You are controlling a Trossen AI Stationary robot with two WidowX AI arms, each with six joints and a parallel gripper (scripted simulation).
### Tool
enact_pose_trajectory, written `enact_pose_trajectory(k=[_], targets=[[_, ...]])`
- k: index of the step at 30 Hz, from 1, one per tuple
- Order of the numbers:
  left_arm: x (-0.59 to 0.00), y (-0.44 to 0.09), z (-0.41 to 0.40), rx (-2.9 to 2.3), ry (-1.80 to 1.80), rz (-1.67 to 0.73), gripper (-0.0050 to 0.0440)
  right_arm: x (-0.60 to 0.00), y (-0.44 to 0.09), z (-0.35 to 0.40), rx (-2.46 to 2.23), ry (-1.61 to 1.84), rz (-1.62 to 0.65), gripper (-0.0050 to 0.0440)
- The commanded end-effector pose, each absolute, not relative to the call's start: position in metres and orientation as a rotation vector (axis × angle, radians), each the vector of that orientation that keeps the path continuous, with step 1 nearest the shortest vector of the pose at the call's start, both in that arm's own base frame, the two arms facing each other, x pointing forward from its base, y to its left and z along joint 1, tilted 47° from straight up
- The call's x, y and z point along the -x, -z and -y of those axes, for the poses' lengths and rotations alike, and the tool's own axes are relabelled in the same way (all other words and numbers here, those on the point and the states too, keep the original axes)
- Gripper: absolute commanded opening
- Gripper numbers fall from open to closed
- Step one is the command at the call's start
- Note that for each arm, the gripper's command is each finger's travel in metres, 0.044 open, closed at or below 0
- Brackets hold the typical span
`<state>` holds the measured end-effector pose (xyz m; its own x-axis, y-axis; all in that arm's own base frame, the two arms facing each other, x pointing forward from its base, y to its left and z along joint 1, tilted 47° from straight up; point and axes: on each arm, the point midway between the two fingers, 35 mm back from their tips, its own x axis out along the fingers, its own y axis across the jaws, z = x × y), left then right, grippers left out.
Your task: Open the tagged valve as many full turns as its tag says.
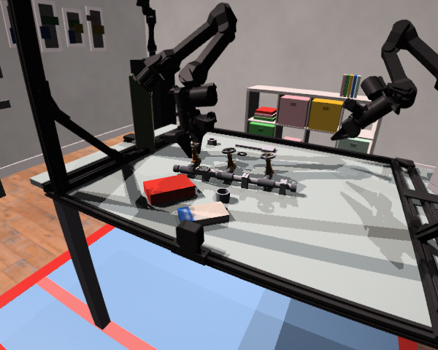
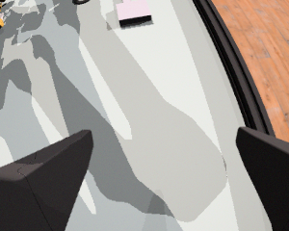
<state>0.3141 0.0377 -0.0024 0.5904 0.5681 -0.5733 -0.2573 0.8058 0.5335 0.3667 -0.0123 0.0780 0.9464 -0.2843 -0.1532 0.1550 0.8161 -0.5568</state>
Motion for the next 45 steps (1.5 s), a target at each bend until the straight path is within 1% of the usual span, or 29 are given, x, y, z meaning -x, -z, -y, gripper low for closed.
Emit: enact_pose_trajectory(k=[1, 12, 18, 33, 35, 37, 45], targets=[[-0.314, 0.0024, -0.0377, -0.308, -0.542, -0.77, 0.0, -0.3667, -0.078, 0.0123, 0.571, 0.236, -0.235, 0.04], [-0.314, 0.0024, -0.0376, 0.303, -0.761, -0.551, 0.0, -0.3667, -0.078, 0.0123, 0.571, 0.236, -0.235, 0.04], [-0.314, 0.0024, -0.0376, 0.331, -0.77, -0.54, 0.0, -0.3667, -0.078, 0.0123, 0.571, 0.236, -0.235, 0.04], [-0.3141, 0.0024, -0.0377, 0.298, -0.76, -0.554, 0.036, -0.3667, -0.078, 0.0123, 0.571, 0.236, -0.235, 0.04], [-0.3141, 0.0024, -0.0377, 0.298, -0.76, -0.554, 0.036, -0.3667, -0.078, 0.0123, 0.571, 0.236, -0.235, 0.04], [-0.3141, 0.0024, -0.0377, 0.284, -0.755, -0.559, 0.04, -0.3667, -0.078, 0.0123, 0.571, 0.236, -0.235, 0.04], [-0.3141, 0.0024, -0.0377, -0.189, -0.59, -0.732, 0.04, -0.3667, -0.078, 0.0123, 0.571, 0.236, -0.235, 0.04]])
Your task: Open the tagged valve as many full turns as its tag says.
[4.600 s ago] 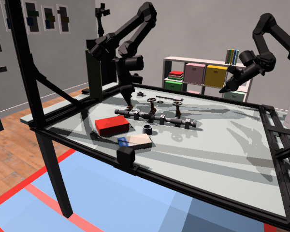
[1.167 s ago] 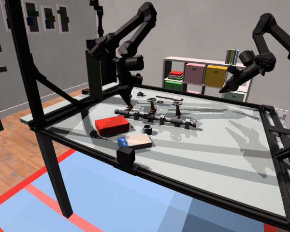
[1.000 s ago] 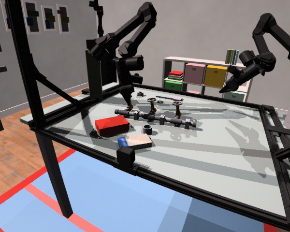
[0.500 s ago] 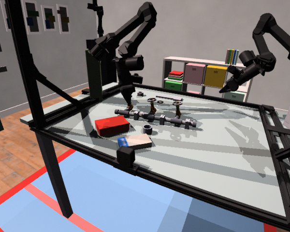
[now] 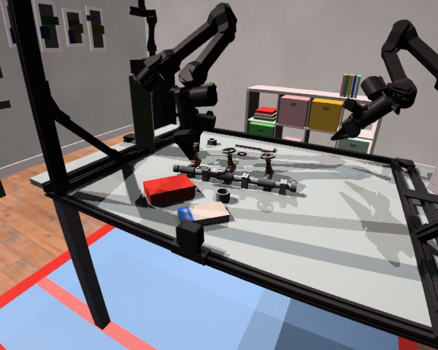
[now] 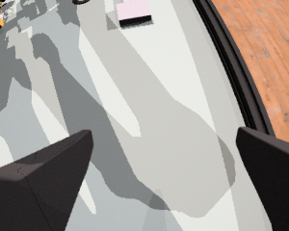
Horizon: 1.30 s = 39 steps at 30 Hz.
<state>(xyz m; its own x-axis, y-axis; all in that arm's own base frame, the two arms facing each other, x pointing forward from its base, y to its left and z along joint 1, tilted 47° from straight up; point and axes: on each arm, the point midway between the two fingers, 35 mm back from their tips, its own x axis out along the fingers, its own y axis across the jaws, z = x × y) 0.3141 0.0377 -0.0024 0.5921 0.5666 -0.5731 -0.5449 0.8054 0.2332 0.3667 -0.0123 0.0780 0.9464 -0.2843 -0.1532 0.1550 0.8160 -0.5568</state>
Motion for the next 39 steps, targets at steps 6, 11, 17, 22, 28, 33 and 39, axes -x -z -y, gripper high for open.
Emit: enact_pose_trajectory(k=[6, 11, 17, 22, 28, 33, 39], targets=[[-0.314, 0.0024, -0.0377, -0.442, -0.489, -0.812, 0.04, -0.3667, -0.078, 0.0123, 0.571, 0.236, -0.235, 0.04], [-0.314, 0.0024, -0.0377, -0.701, -0.377, -0.885, 0.04, -0.3667, -0.078, 0.0123, 0.571, 0.236, -0.235, 0.04], [-0.3141, 0.0023, -0.0377, -1.003, -0.234, -0.958, 0.04, -0.3667, -0.078, 0.0123, 0.571, 0.236, -0.235, 0.04], [-0.3141, 0.0023, -0.0377, -1.099, -0.186, -0.978, 0.04, -0.3667, -0.078, 0.0123, 0.571, 0.236, -0.235, 0.04], [-0.314, 0.0021, -0.0377, -1.08, -0.191, -0.973, 0.0376, -0.3667, -0.078, 0.0123, 0.571, 0.236, -0.235, 0.04], [-0.314, 0.0021, -0.0377, -1.08, -0.191, -0.973, 0.0256, -0.3667, -0.078, 0.0123, 0.571, 0.236, -0.235, 0.04], [-0.314, 0.0021, -0.0377, -1.08, -0.191, -0.973, 0.0112, -0.3667, -0.078, 0.0123, 0.571, 0.236, -0.235, 0.04]])
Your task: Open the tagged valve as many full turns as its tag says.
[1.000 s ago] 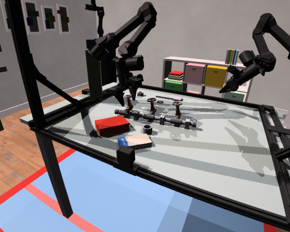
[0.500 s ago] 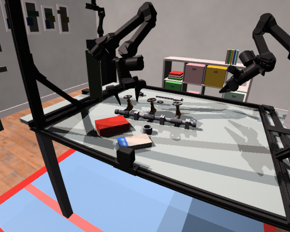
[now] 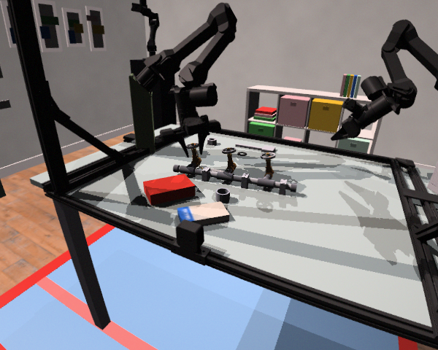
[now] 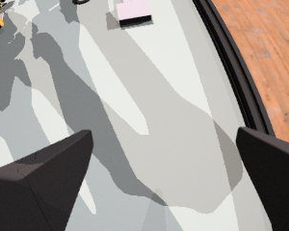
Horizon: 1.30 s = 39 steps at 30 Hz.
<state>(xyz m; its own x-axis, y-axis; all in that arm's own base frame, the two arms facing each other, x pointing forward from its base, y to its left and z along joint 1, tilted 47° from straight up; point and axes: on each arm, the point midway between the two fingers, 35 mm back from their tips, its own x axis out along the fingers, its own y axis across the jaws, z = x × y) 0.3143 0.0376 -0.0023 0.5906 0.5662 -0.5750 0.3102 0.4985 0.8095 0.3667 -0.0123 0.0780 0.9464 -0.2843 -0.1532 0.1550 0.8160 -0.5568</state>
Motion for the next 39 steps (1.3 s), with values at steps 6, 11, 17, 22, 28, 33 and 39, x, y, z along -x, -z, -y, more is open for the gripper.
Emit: enact_pose_trajectory(k=[6, 11, 17, 22, 28, 33, 39], targets=[[-0.314, 0.0021, -0.0377, -1.08, -0.191, -0.973, 0.0064, -0.3667, -0.078, 0.0123, 0.571, 0.236, -0.235, 0.04], [-0.314, 0.0021, -0.0377, -1.08, -0.191, -0.973, 0.0, -0.3667, -0.078, 0.0123, 0.571, 0.236, -0.235, 0.04], [-0.314, 0.0021, -0.0377, -1.08, -0.191, -0.973, 0.0, -0.3667, -0.078, 0.0123, 0.571, 0.236, -0.235, 0.04], [-0.3143, 0.0023, -0.0376, -0.95, -0.254, -0.945, 0.0, -0.3667, -0.078, 0.0123, 0.571, 0.237, -0.235, 0.04], [-0.3143, 0.0022, -0.0377, -0.595, -0.418, -0.854, 0.0, -0.3667, -0.078, 0.0123, 0.571, 0.237, -0.235, 0.04], [-0.3142, 0.0022, -0.0377, -0.344, -0.524, -0.779, 0.0, -0.3667, -0.078, 0.0123, 0.571, 0.237, -0.235, 0.04], [-0.3142, 0.0022, -0.0378, -0.084, -0.625, -0.692, 0.0, -0.3667, -0.078, 0.0123, 0.571, 0.237, -0.235, 0.04]])
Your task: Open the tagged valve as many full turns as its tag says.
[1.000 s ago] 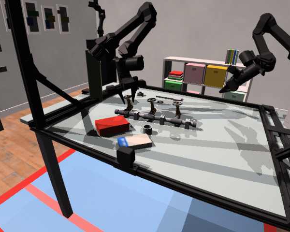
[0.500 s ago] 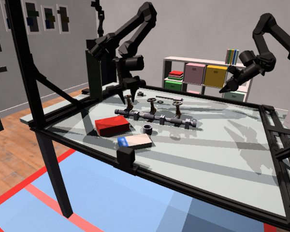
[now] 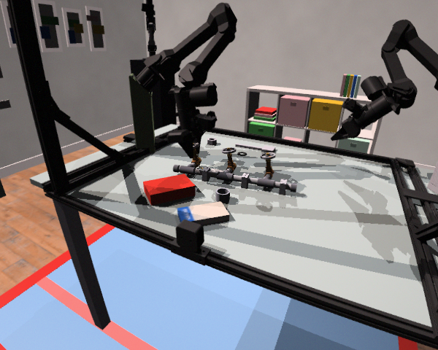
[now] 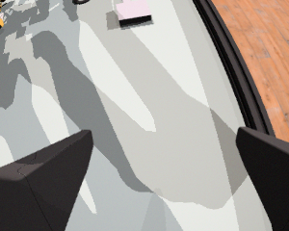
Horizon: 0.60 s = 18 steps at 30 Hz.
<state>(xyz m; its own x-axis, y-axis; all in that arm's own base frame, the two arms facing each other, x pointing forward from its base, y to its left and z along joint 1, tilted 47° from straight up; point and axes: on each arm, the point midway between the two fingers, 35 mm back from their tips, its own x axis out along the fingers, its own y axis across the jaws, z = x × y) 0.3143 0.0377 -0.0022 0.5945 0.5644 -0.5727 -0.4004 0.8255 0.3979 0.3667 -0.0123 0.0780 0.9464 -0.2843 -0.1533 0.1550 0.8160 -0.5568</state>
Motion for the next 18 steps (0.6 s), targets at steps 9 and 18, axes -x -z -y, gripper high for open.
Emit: enact_pose_trajectory(k=[9, 18], targets=[[-0.3142, 0.0022, -0.0378, 0.346, -0.772, -0.53, 0.0, -0.3667, -0.078, 0.0123, 0.571, 0.237, -0.235, 0.04], [-0.3142, 0.0022, -0.0378, 0.319, -0.762, -0.543, 0.0096, -0.3667, -0.078, 0.0123, 0.571, 0.237, -0.235, 0.04]])
